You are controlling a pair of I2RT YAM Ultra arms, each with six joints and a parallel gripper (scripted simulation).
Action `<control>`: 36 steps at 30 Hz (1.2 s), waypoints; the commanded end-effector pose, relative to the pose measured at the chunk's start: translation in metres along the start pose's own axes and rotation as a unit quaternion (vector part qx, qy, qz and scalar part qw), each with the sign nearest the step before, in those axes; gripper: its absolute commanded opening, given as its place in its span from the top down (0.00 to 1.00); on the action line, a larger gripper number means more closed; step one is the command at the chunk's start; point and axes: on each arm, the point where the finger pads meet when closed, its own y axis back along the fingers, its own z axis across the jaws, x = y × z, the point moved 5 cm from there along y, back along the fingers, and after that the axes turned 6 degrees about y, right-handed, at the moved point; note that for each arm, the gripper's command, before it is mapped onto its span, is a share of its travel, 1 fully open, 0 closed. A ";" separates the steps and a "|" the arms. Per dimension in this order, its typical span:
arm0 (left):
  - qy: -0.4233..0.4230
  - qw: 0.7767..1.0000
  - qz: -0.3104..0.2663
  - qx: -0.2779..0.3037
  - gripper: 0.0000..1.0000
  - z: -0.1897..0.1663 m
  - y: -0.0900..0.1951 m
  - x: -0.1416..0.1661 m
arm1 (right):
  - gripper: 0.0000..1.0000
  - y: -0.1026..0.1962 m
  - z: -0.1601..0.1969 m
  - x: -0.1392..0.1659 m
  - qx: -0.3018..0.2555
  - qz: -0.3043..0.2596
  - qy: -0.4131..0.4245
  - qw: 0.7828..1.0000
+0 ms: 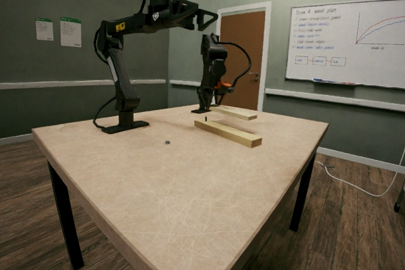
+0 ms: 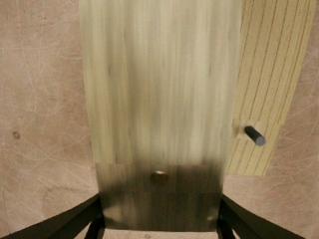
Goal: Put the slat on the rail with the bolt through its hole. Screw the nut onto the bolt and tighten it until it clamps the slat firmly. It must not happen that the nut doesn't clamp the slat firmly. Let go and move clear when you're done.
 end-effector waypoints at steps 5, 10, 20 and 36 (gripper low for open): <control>-0.034 0.999 -0.026 0.018 0.28 -0.043 0.008 -0.002 | 0.00 0.002 0.000 -0.004 -0.001 -0.005 -0.004 1.000; -0.048 0.998 -0.026 0.018 0.28 -0.058 0.005 0.002 | 0.00 0.002 0.000 -0.004 -0.001 -0.005 -0.004 1.000; -0.057 0.998 -0.027 0.019 0.28 -0.072 0.002 0.004 | 0.00 0.002 0.000 -0.004 -0.001 -0.005 -0.004 1.000; -0.060 0.998 -0.023 0.014 0.28 -0.070 -0.001 0.005 | 0.00 0.002 0.000 -0.004 -0.001 -0.005 -0.004 1.000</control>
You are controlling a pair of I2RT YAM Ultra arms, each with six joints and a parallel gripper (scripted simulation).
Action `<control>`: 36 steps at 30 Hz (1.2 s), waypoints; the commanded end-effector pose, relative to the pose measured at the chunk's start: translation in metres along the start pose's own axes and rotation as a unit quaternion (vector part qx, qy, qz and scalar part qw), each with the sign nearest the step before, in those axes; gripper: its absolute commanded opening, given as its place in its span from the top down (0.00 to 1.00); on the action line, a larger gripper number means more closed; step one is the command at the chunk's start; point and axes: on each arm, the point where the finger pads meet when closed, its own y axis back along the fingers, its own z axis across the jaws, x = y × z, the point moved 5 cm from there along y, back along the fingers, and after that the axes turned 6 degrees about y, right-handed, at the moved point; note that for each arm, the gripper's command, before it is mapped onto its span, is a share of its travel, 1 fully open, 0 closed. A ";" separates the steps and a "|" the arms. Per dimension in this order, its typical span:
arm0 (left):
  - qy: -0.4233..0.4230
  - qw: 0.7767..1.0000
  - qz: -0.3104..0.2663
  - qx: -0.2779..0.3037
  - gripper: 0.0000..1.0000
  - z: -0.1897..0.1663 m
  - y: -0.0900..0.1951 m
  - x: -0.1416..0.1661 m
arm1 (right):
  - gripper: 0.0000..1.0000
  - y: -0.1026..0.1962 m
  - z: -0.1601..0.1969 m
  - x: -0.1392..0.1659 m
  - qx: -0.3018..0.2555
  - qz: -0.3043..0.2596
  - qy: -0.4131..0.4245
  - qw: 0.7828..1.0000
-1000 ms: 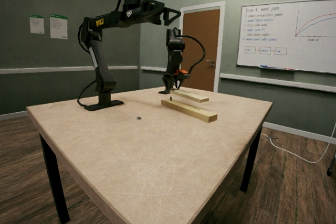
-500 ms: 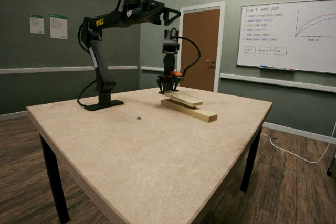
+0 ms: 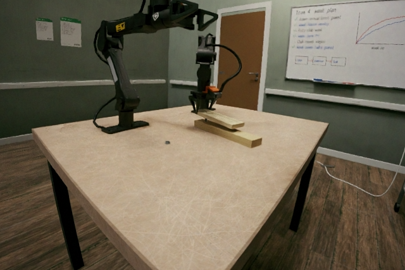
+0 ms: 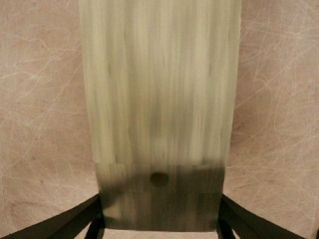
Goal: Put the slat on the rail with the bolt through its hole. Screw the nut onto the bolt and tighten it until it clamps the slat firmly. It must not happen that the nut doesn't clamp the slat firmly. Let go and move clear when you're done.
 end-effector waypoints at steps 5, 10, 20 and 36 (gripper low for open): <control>0.002 0.999 -0.028 0.021 0.28 -0.006 0.015 -0.008 | 0.00 0.002 0.000 -0.004 -0.001 -0.005 -0.004 1.000; 0.002 0.999 -0.029 0.021 0.28 -0.006 0.010 -0.008 | 0.00 0.002 0.000 -0.004 -0.001 -0.005 -0.004 1.000; 0.003 0.999 -0.027 0.020 0.28 -0.006 -0.002 -0.008 | 0.00 0.002 0.000 -0.004 -0.001 -0.005 -0.004 1.000; 0.003 0.999 -0.031 0.024 0.28 -0.008 0.001 -0.010 | 0.00 0.002 0.000 -0.004 -0.001 -0.005 -0.004 1.000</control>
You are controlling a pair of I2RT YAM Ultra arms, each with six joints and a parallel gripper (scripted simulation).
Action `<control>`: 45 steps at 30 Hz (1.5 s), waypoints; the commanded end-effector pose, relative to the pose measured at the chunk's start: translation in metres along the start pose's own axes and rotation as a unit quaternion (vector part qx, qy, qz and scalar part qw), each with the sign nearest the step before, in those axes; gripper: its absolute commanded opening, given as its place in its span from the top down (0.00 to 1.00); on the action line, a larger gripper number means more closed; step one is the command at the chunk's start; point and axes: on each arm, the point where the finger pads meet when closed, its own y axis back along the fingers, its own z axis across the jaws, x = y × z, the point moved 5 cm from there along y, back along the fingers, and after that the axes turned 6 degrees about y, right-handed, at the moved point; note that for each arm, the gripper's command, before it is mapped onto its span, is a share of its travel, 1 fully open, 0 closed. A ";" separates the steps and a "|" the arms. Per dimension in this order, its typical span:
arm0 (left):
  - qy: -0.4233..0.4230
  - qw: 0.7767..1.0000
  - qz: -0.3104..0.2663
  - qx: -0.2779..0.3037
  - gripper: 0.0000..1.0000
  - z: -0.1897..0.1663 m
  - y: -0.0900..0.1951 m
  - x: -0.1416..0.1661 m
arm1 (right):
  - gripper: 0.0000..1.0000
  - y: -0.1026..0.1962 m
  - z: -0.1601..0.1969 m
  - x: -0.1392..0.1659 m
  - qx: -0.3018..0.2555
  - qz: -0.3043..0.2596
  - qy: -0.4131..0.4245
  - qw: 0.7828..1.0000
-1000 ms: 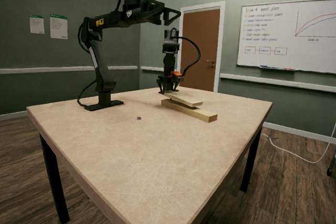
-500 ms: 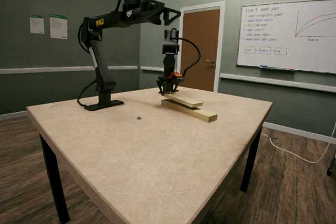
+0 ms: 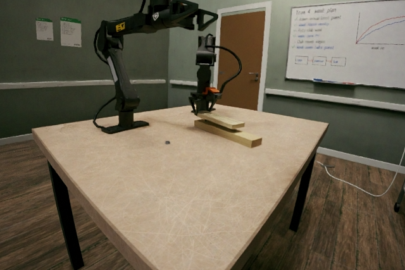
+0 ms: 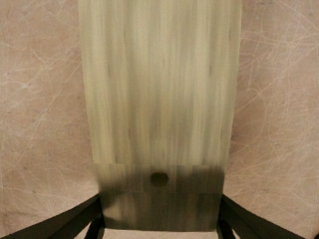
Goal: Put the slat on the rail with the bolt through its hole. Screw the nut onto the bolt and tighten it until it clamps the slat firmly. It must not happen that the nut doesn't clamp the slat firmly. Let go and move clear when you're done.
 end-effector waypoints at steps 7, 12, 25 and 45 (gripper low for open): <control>0.001 1.000 -0.015 0.007 0.28 -0.002 0.006 -0.004 | 0.00 0.002 0.000 -0.004 -0.001 -0.005 -0.004 1.000; 0.002 1.000 -0.017 0.009 0.28 -0.002 0.005 -0.005 | 0.00 0.002 0.000 -0.004 -0.001 -0.005 -0.004 1.000; 0.002 1.000 -0.017 0.009 0.28 -0.003 -0.002 -0.005 | 0.00 0.002 0.000 -0.004 -0.001 -0.005 -0.004 1.000; 0.002 1.000 -0.016 0.009 0.28 -0.003 -0.014 -0.005 | 0.00 0.002 0.000 -0.004 -0.001 -0.005 -0.004 1.000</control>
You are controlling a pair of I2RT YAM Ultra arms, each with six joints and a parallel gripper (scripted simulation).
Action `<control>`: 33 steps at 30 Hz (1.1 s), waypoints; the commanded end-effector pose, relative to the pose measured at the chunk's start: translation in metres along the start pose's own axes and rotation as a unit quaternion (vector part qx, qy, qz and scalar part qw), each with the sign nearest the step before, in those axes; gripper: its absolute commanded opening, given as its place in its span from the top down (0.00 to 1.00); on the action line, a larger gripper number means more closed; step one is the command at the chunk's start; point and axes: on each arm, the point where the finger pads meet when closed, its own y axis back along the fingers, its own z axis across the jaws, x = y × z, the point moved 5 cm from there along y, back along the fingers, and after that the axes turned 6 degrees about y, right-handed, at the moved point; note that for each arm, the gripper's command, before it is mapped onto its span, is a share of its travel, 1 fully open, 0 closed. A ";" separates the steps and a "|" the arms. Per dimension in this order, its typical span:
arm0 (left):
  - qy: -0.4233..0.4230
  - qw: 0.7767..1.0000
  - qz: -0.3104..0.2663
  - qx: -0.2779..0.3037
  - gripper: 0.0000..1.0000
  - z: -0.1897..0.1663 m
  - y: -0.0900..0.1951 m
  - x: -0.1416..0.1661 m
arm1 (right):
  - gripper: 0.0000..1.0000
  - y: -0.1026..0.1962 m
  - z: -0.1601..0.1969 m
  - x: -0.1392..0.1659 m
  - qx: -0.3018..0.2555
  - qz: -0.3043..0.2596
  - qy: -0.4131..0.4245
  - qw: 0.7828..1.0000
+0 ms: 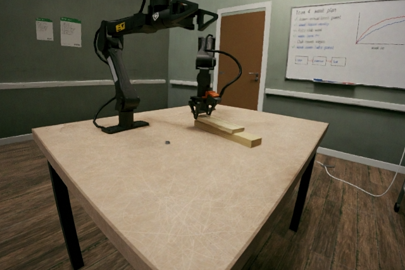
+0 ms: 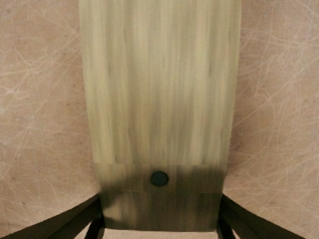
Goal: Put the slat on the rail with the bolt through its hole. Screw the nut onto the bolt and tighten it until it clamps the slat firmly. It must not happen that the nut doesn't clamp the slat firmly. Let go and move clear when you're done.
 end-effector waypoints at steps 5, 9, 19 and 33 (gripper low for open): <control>0.002 1.000 -0.014 0.007 0.28 -0.001 -0.001 -0.003 | 0.00 0.002 0.000 -0.004 -0.001 -0.005 -0.004 1.000; 0.002 1.000 -0.014 0.007 0.28 -0.001 -0.003 -0.003 | 0.00 0.002 0.000 -0.004 -0.001 -0.005 -0.004 1.000; 0.004 1.000 -0.012 0.005 0.28 -0.001 -0.008 -0.003 | 0.00 0.002 0.000 -0.004 -0.001 -0.005 -0.004 1.000; 0.001 1.000 -0.013 0.006 0.28 -0.001 -0.004 -0.003 | 0.00 0.002 0.000 -0.004 -0.001 -0.005 -0.004 1.000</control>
